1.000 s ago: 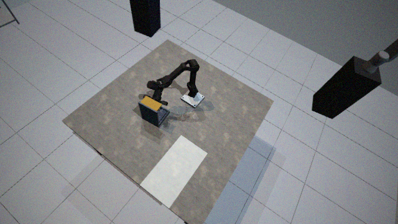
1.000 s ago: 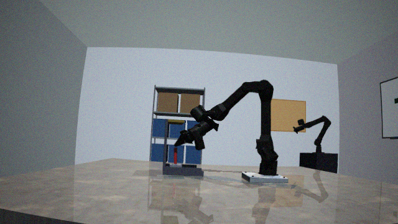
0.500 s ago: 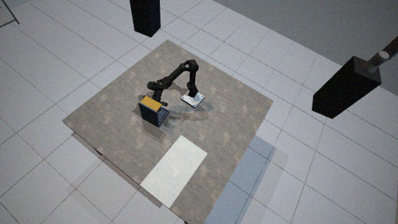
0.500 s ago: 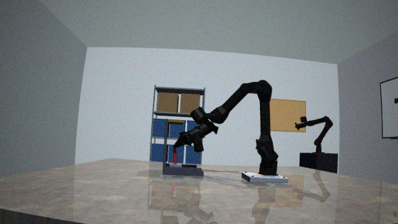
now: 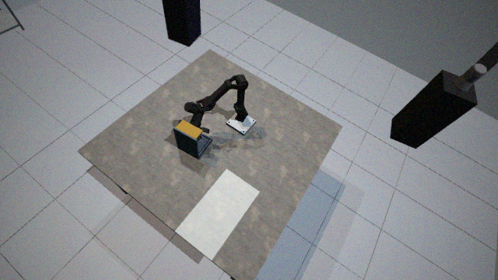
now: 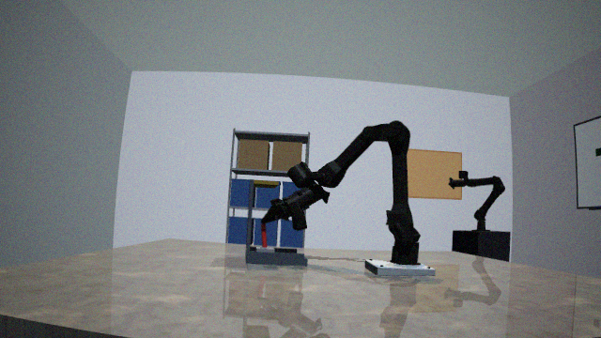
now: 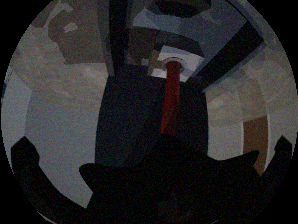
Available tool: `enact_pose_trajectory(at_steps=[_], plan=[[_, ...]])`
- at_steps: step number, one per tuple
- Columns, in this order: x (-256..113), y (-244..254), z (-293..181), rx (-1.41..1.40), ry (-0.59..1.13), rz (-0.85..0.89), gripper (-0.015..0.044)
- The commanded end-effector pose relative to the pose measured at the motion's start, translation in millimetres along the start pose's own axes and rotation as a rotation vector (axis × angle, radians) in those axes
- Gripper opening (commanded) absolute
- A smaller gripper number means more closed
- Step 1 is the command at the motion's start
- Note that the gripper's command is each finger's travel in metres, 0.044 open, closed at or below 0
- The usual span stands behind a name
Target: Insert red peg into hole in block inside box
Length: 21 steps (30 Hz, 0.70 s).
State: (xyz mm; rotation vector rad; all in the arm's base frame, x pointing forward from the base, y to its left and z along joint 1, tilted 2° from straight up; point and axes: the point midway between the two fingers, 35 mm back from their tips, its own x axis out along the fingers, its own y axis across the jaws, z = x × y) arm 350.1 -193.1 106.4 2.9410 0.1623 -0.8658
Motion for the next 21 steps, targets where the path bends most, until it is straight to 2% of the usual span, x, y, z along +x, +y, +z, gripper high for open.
enact_pose_trajectory(at_steps=[1,15,21], plan=[[5.6,-5.0,17.9,0.029,-0.04,-0.017,0.0],[6.8,-5.1,19.7,0.03,-0.04,-0.017,0.0],[-1.9,-8.6,17.9,0.03,-0.041,-0.017,0.0158]])
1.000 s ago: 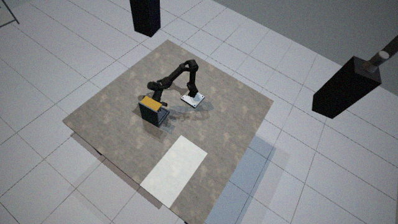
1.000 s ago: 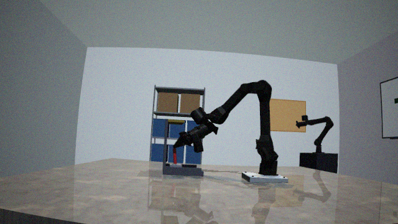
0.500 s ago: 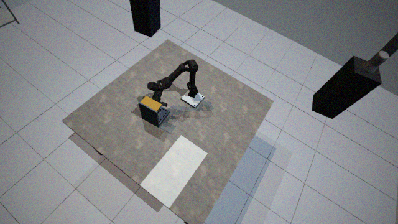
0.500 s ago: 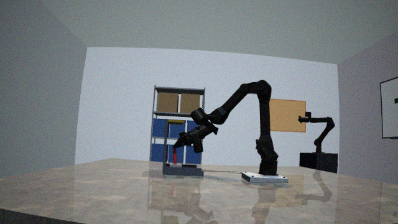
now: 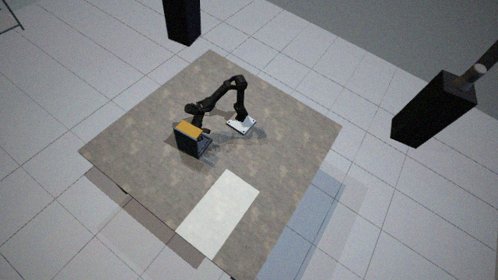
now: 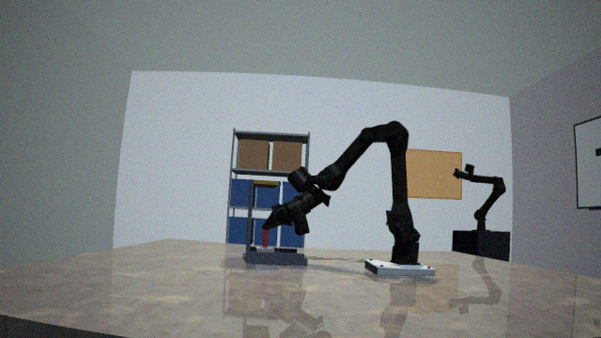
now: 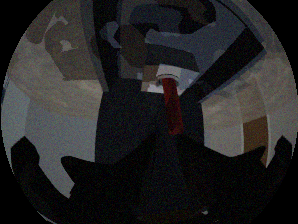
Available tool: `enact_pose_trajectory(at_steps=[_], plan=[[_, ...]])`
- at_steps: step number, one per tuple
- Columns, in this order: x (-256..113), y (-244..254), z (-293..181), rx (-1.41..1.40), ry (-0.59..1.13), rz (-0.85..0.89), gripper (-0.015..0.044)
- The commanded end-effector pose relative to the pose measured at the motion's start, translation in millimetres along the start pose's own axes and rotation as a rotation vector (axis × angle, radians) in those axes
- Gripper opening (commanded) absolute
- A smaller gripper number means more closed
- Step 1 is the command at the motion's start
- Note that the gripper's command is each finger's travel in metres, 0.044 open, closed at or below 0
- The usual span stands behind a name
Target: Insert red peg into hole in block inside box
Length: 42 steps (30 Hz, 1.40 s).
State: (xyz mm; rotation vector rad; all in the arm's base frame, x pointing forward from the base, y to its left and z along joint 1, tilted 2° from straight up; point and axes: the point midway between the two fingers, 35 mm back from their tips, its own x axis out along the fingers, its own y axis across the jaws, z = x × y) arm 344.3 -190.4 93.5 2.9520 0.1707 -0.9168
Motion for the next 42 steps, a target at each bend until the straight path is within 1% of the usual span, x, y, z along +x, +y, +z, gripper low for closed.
enact_pose_trajectory(at_steps=[1,2,3,10,12,14,20,21,32,42], plan=[[-6.0,-5.5,4.2,0.005,-0.013,-0.004,0.0184],[-7.9,-6.4,3.9,0.005,-0.013,-0.004,0.021],[-8.7,-6.6,4.4,0.005,-0.013,-0.004,0.022],[-34.5,-13.7,23.9,0.006,-0.017,-0.004,0.022],[-37.1,-14.7,26.0,0.006,-0.017,-0.004,0.022],[-40.4,-14.5,26.2,0.006,-0.019,-0.004,0.0272],[-70.2,-15.0,28.0,0.003,-0.029,-0.006,0.043],[-75.3,-15.5,28.2,0.003,-0.03,-0.006,0.044],[-128.7,-29.1,28.4,0.006,-0.026,-0.005,0.044],[-131.8,-30.4,28.2,0.007,-0.025,-0.005,0.044]])
